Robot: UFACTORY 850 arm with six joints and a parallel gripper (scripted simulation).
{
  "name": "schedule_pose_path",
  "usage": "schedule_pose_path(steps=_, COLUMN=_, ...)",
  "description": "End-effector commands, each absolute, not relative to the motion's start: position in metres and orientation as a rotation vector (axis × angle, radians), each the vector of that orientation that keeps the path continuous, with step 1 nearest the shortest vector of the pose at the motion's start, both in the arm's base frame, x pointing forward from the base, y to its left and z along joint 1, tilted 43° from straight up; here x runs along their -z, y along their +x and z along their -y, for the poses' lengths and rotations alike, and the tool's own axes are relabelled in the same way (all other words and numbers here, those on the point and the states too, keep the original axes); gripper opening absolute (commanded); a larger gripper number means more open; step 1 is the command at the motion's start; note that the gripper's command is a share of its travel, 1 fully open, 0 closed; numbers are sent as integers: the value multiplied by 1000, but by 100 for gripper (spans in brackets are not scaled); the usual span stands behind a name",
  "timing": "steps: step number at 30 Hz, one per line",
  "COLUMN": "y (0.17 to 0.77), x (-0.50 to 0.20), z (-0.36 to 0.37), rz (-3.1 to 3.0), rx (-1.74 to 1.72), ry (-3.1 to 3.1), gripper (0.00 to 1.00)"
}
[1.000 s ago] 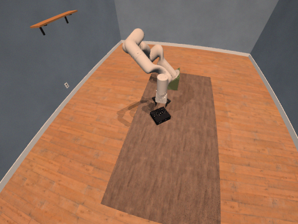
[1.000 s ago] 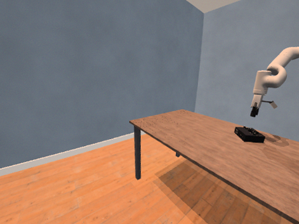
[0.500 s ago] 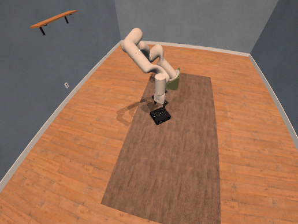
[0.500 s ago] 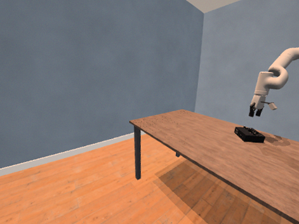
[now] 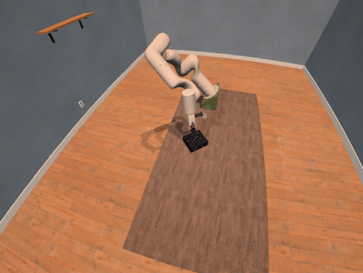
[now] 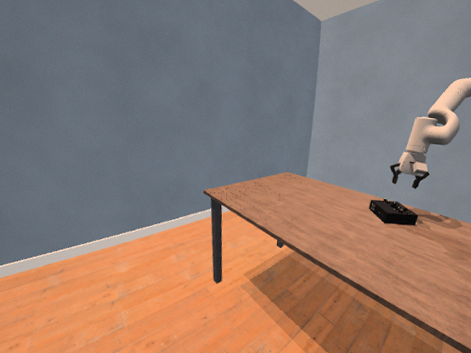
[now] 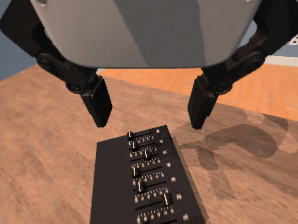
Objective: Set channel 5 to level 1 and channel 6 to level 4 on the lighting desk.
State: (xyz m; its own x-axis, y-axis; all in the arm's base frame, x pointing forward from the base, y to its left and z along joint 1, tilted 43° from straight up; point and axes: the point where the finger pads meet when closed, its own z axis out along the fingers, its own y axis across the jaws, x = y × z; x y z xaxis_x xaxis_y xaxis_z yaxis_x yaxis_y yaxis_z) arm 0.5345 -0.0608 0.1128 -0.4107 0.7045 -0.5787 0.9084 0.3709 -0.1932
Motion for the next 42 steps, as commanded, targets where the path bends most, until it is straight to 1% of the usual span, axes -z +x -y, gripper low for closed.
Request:
schedule_pose_path(steps=1, y=528, x=-114, z=67, rz=-1987, rx=530, ry=1619, gripper=100)
schedule_pose_path(steps=12, y=505, x=-115, z=79, rz=-1437, rx=214, ry=2120, gripper=100)
schedule_pose_path(steps=14, y=505, x=-115, z=79, rz=-1437, rx=214, ry=2120, gripper=100)
schedule_pose_path(steps=15, y=503, x=-115, z=79, rz=-1274, rx=123, ry=2208, gripper=100)
schedule_pose_path(steps=21, y=495, x=-115, z=81, rz=-991, rx=-26, ry=2347, gripper=100)
schedule_pose_path(steps=42, y=491, x=-114, z=82, rz=-907, rx=-63, ry=2390, gripper=100)
